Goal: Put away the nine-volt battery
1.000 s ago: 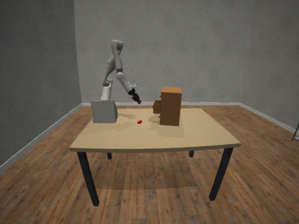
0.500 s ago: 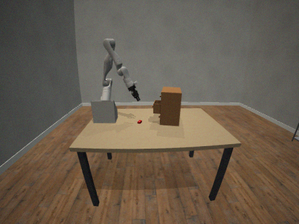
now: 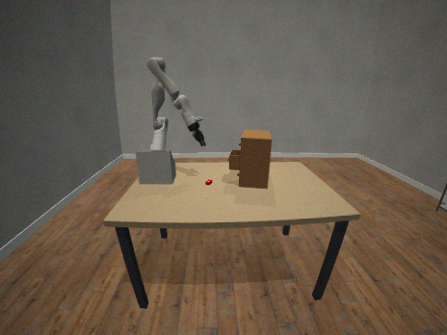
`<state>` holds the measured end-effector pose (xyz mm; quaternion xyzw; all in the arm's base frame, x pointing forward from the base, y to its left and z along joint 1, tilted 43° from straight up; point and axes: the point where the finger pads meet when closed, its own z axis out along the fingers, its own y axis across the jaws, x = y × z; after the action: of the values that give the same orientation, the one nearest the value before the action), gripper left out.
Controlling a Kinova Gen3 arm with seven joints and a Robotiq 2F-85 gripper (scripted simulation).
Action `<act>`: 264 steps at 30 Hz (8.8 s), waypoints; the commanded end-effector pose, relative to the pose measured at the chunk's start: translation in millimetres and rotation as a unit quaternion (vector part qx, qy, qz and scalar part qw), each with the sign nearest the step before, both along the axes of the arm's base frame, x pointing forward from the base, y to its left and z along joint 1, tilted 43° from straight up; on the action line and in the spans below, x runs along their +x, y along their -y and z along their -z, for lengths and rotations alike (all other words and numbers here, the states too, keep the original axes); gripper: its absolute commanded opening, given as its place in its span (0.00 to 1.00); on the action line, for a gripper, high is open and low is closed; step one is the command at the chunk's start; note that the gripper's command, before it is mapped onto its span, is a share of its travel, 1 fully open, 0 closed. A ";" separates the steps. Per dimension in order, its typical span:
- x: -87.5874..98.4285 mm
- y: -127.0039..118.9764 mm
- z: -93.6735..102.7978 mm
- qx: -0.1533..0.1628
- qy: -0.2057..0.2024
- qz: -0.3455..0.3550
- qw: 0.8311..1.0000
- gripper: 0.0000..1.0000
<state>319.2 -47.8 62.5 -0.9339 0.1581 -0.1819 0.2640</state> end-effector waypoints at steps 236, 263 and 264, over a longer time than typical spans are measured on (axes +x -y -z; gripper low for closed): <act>185.5 12.4 -29.2 0.180 -0.413 0.238 0.860 1.00; 185.5 12.4 -29.2 0.180 -0.413 0.238 0.860 1.00; 185.5 12.4 -29.2 0.180 -0.413 0.238 0.860 1.00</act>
<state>504.3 -59.4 91.1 -0.7935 0.4996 0.1959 0.2868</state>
